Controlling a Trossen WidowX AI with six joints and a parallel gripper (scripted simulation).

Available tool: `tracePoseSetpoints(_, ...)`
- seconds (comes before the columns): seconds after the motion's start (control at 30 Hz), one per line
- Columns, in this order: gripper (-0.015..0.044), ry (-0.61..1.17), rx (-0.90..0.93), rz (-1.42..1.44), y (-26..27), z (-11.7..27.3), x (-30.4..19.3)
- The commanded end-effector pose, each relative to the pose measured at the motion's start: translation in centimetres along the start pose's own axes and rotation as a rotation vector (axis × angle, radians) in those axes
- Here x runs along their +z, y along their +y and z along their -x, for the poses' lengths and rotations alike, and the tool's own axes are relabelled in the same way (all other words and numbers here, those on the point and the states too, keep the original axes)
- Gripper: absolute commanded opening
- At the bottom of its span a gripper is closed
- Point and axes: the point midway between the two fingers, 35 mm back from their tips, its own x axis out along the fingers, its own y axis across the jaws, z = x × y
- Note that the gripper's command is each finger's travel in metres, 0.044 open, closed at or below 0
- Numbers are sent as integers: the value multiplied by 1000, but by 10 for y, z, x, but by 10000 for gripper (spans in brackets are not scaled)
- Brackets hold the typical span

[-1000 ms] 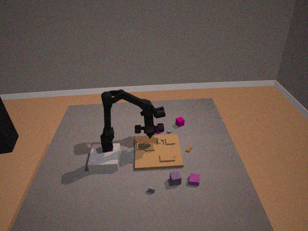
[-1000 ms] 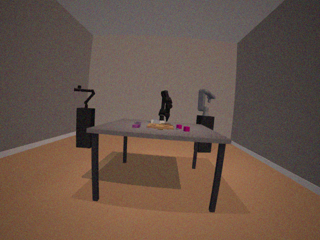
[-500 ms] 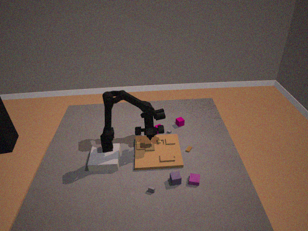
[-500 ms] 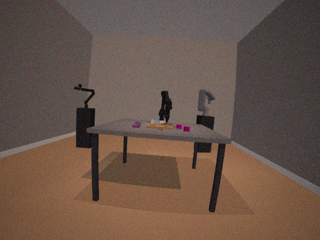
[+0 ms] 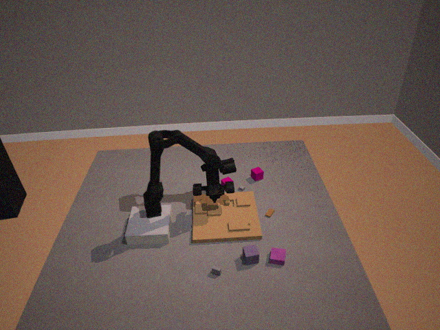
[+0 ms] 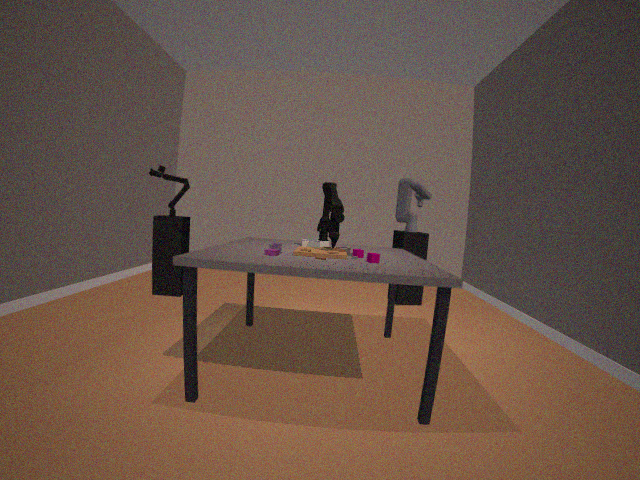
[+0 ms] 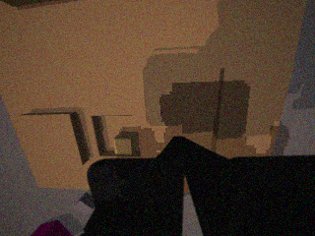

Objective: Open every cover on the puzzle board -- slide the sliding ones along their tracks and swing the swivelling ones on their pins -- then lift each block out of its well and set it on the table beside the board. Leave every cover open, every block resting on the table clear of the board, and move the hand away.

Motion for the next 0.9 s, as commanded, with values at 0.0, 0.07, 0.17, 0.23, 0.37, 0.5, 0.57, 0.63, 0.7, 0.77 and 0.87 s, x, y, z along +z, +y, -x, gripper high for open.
tracePoseSetpoints(0.0,0,-1,-14,-3,-4,-7,1)
tracePoseSetpoints(0.07,0,-1,-14,-3,-4,-9,1)
tracePoseSetpoints(0.17,0,-1,-14,-3,-5,-11,1)
tracePoseSetpoints(0.23,0,-1,-14,-3,-5,-13,1)
tracePoseSetpoints(0.37,0,-1,-14,-3,-5,-14,2)
tracePoseSetpoints(0.5,0,-2,-14,-3,-4,-14,5)
tracePoseSetpoints(0.57,0,-2,-14,-3,-4,-14,7)
tracePoseSetpoints(0.63,0,-2,-14,-3,-4,-14,9)
tracePoseSetpoints(0.7,0,-2,-14,-3,-4,-14,11)
tracePoseSetpoints(0.77,0,-2,-14,-3,-3,-14,13)
tracePoseSetpoints(0.87,0,-3,-14,-3,-3,-14,16)
